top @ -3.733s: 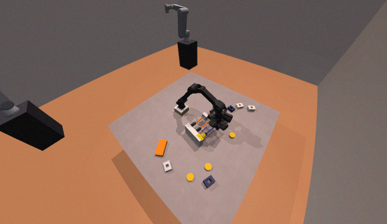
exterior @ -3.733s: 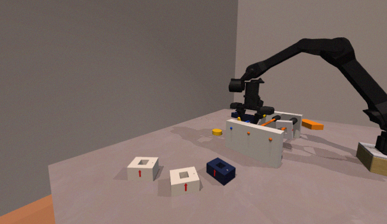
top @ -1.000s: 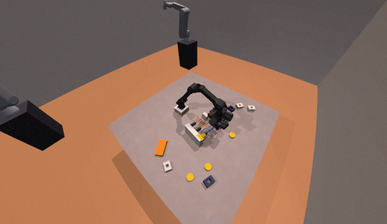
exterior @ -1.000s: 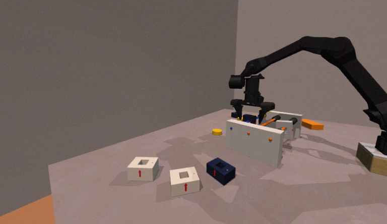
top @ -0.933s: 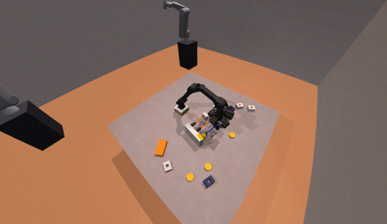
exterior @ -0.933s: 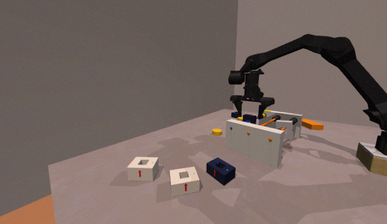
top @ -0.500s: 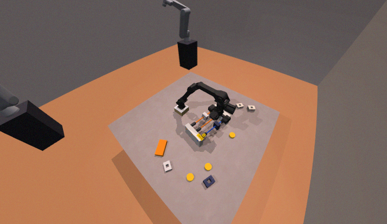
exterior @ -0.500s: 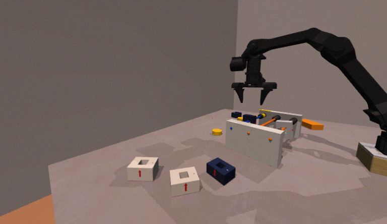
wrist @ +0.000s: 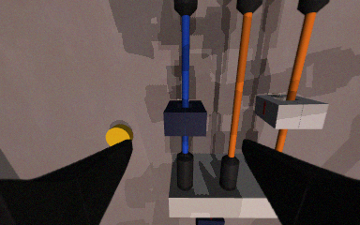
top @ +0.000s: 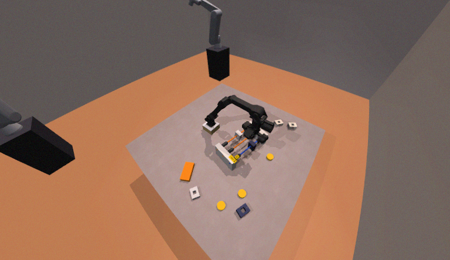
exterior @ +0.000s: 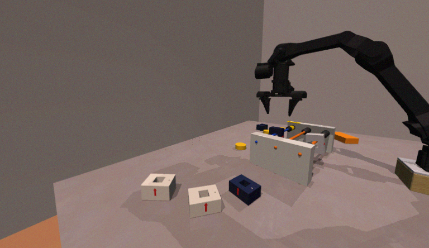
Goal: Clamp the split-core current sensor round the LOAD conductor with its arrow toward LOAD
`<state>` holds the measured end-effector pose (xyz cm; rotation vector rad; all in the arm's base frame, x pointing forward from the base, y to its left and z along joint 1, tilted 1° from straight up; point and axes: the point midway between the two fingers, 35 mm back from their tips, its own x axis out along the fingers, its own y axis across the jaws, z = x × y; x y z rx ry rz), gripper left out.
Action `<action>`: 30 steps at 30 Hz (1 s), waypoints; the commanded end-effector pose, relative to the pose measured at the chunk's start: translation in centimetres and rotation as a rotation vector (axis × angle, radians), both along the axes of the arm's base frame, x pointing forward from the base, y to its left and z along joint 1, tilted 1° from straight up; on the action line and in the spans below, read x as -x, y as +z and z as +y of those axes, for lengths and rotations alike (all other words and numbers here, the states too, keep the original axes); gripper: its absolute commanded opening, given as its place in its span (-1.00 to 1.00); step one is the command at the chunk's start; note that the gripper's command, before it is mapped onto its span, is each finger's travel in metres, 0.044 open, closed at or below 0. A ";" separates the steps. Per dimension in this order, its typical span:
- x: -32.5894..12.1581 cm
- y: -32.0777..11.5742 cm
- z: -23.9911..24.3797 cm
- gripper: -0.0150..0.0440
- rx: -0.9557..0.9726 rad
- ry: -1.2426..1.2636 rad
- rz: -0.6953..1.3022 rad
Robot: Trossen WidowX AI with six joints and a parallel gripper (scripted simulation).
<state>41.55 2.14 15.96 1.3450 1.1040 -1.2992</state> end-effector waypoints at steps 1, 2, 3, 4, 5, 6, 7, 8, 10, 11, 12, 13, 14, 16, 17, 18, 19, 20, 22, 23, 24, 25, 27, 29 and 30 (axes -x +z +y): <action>0.0 0.0 0.0 1.00 -0.004 0.003 0.004; 0.0 0.0 0.0 1.00 -0.004 0.003 0.004; 0.0 0.0 0.0 1.00 -0.004 0.003 0.004; 0.0 0.0 0.0 1.00 -0.004 0.003 0.004; 0.0 0.0 0.0 1.00 -0.004 0.003 0.004; 0.0 0.0 0.0 1.00 -0.004 0.003 0.004; 0.0 0.0 0.0 1.00 -0.004 0.003 0.004; 0.0 0.0 0.0 1.00 -0.004 0.003 0.004; 0.0 0.0 0.0 1.00 -0.004 0.003 0.004; 0.0 0.0 0.0 1.00 -0.004 0.003 0.004; 0.0 0.0 0.0 1.00 -0.004 0.003 0.004; 0.0 0.0 0.0 1.00 -0.004 0.003 0.004; 0.0 0.0 0.0 1.00 -0.004 0.003 0.004; 0.0 0.0 0.0 1.00 -0.004 0.003 0.004; 0.0 0.0 0.0 1.00 -0.004 0.003 0.004; 0.0 0.0 0.0 1.00 -0.004 0.003 0.004; 0.0 0.0 0.0 1.00 -0.004 0.003 0.004; 0.0 0.0 0.0 1.00 -0.004 0.003 0.004; 0.1 0.0 -0.4 1.00 -0.016 0.050 -0.005; 0.3 -0.1 -0.8 1.00 -0.036 0.113 -0.013; 0.5 -0.1 -1.3 1.00 -0.059 0.190 -0.026; 0.7 -0.2 -1.8 1.00 -0.080 0.266 -0.042; 1.1 -0.2 -2.8 1.00 -0.118 0.420 -0.082; 1.6 -0.3 -3.8 1.00 -0.147 0.574 -0.134; 1.9 -0.3 -4.2 1.00 -0.158 0.650 -0.164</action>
